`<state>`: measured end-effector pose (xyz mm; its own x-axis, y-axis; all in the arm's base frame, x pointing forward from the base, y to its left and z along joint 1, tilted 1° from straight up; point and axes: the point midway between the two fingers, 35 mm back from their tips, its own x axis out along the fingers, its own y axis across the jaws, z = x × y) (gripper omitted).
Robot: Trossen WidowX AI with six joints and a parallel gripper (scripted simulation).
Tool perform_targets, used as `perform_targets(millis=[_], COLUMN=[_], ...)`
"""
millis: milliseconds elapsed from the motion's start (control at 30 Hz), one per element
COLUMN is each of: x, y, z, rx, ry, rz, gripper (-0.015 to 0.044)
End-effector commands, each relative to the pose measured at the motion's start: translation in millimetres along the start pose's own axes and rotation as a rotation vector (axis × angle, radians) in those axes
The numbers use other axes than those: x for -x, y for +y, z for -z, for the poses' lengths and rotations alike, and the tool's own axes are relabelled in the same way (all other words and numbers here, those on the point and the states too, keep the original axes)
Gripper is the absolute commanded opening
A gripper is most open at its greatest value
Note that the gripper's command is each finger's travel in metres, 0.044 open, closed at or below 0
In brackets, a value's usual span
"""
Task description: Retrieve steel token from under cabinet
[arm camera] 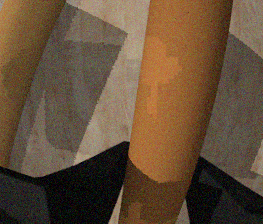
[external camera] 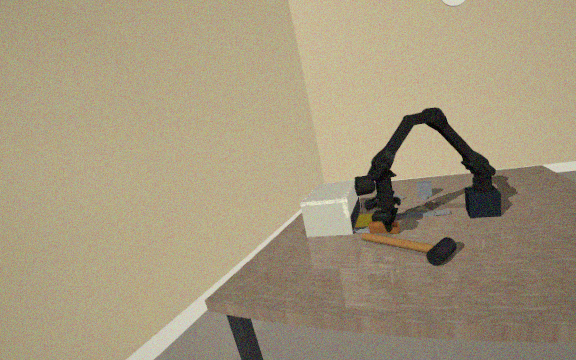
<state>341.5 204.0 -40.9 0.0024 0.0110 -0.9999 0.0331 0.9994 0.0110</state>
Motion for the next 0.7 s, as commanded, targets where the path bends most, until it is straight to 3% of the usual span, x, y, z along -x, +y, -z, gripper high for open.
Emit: perform_targets(millis=[0,667], x=[0.2,0.7], y=[-0.1,-0.4], z=[-6.7,-26.3], rx=[0.001,0.001], ry=[-0.003,-0.005], rz=[-0.003,-0.003], gripper=[0.0,0.0])
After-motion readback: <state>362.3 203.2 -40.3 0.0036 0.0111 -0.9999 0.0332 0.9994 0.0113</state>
